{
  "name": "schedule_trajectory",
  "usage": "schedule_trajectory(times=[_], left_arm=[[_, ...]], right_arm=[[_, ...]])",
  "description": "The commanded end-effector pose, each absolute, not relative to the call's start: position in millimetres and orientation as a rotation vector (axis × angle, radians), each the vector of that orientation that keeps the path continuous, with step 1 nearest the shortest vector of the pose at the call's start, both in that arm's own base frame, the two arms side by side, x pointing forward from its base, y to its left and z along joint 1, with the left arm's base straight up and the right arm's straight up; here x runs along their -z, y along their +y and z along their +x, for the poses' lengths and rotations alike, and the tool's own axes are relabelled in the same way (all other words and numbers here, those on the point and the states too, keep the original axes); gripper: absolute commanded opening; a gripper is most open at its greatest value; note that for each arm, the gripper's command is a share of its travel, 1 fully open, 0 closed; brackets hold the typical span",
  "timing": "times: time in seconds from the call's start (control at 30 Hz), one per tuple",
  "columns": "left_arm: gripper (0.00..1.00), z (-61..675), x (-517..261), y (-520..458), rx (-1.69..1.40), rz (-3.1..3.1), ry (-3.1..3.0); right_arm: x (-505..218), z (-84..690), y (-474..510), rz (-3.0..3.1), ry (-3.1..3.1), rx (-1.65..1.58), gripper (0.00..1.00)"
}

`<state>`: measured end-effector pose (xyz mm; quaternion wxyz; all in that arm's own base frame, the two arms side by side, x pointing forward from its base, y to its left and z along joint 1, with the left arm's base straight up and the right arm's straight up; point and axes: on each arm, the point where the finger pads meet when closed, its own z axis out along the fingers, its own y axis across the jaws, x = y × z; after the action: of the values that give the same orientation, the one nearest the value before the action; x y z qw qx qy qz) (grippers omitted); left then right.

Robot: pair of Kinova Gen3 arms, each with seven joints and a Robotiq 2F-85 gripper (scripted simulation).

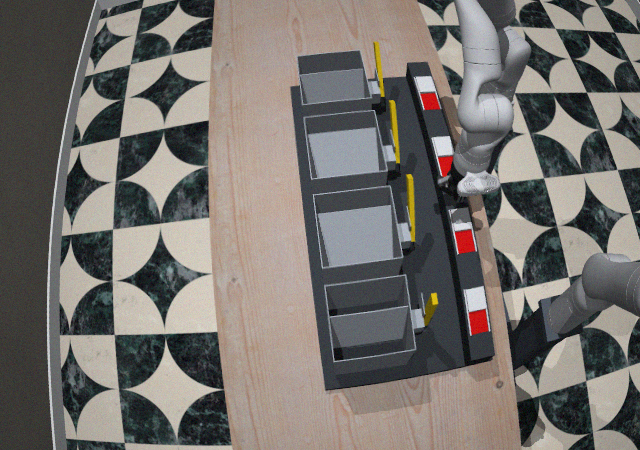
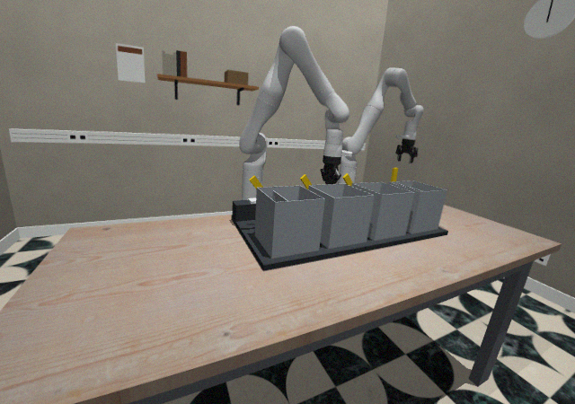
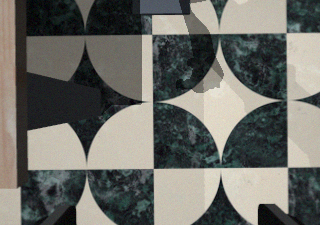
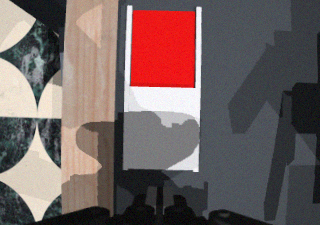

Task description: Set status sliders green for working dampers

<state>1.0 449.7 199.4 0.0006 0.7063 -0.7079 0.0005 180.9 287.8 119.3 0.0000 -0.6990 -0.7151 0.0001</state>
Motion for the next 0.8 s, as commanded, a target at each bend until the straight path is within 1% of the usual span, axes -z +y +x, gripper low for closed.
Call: schedule_trajectory(times=[0.0,0.77], left_arm=[[1.0,0.9,-200.0,450.0,0.0,2.219,-2.224],[1.0,0.9,-200.0,450.0,0.0,2.219,-2.224]], right_arm=[[-117.5,181.1,288.1,-2.196,-2.246,0.002,0.099],[-113.6,181.1,288.1,-2.196,-2.246,0.002,0.099]])
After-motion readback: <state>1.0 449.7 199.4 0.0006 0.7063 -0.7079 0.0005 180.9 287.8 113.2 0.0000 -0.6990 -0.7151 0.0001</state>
